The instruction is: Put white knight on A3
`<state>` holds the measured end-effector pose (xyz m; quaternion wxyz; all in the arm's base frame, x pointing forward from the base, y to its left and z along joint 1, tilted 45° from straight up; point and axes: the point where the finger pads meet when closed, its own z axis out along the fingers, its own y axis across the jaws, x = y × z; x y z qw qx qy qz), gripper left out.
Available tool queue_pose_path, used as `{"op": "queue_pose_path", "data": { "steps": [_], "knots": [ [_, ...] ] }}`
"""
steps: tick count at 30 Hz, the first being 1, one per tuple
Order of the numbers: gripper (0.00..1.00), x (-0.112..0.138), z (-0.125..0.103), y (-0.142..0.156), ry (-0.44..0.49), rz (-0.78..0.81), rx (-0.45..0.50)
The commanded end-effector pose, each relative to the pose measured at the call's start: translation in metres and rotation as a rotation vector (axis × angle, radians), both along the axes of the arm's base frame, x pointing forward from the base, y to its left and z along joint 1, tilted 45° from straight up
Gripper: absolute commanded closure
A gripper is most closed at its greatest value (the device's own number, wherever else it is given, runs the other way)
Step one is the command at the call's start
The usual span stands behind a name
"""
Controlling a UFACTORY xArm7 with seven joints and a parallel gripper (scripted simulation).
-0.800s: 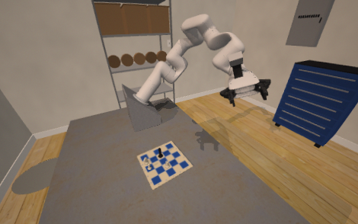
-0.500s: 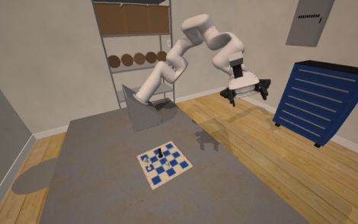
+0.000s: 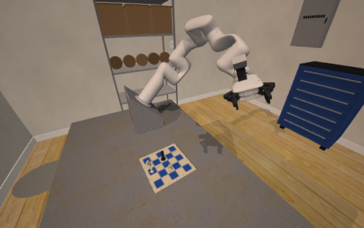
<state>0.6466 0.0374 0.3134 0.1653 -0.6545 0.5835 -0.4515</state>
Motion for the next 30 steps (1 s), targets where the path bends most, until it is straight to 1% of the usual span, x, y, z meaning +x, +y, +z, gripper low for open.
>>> {"op": "queue_pose_path", "data": {
  "steps": [1, 2, 3, 5, 6, 7, 8, 10, 11, 13, 14, 16, 17, 19, 20, 22, 23, 27, 29, 30],
  "knots": [
    [0.00, -0.005, -0.037, 0.033, 0.078, -0.063, -0.004],
    [0.00, -0.005, -0.037, 0.033, 0.078, -0.063, -0.004],
    [0.00, -0.010, -0.052, 0.046, 0.110, -0.086, -0.009],
    [0.00, -0.010, -0.052, 0.046, 0.110, -0.086, -0.009],
    [0.00, -0.017, -0.068, 0.060, 0.148, -0.111, -0.018],
    [0.00, -0.017, -0.068, 0.060, 0.148, -0.111, -0.018],
    [0.00, -0.027, -0.086, 0.075, 0.190, -0.138, -0.030],
    [0.00, -0.027, -0.086, 0.075, 0.190, -0.138, -0.030],
    [0.00, -0.039, -0.104, 0.091, 0.235, -0.165, -0.047],
    [0.00, -0.039, -0.104, 0.091, 0.235, -0.165, -0.047],
    [0.00, -0.055, -0.122, 0.107, 0.284, -0.192, -0.069],
    [0.00, -0.055, -0.122, 0.107, 0.284, -0.192, -0.069],
    [0.00, -0.073, -0.140, 0.123, 0.334, -0.219, -0.096],
    [0.00, -0.073, -0.140, 0.123, 0.334, -0.219, -0.096],
    [0.00, -0.093, -0.156, 0.137, 0.383, -0.244, -0.127],
    [0.00, -0.093, -0.156, 0.137, 0.383, -0.244, -0.127],
    [0.00, -0.114, -0.171, 0.150, 0.432, -0.266, -0.163],
    [0.00, -0.114, -0.171, 0.150, 0.432, -0.266, -0.163],
    [0.00, -0.157, -0.194, 0.171, 0.518, -0.304, -0.239],
    [0.00, -0.157, -0.194, 0.171, 0.518, -0.304, -0.239]
  ]
}}
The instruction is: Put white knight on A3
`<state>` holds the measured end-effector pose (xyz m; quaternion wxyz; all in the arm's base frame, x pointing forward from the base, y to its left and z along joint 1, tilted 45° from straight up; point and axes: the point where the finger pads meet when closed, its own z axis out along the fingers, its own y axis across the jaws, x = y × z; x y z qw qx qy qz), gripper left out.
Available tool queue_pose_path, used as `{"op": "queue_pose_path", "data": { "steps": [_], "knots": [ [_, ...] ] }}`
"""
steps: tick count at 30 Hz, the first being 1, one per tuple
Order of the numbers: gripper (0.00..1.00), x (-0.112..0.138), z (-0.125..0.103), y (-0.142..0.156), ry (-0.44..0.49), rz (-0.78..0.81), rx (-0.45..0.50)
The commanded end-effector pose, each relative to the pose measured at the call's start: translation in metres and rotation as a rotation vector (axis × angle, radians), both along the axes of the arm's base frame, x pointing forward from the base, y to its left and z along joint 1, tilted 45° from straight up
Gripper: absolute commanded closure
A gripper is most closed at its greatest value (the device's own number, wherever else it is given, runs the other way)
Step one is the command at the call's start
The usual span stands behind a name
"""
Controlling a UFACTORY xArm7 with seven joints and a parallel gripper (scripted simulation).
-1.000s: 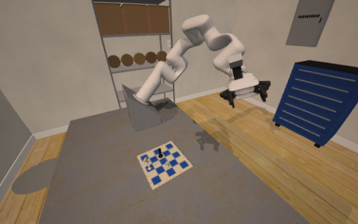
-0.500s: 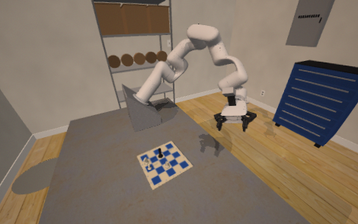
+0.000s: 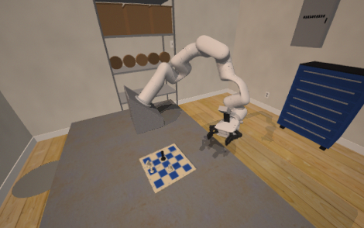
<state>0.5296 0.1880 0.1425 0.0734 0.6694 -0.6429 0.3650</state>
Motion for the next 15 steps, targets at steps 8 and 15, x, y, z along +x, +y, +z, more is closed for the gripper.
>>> {"op": "queue_pose_path", "data": {
  "steps": [8, 15],
  "knots": [
    [0.00, -0.093, -0.042, 0.039, 0.196, -0.070, -0.170],
    [0.00, -0.123, -0.049, 0.047, 0.251, -0.079, -0.230]
  ]
}}
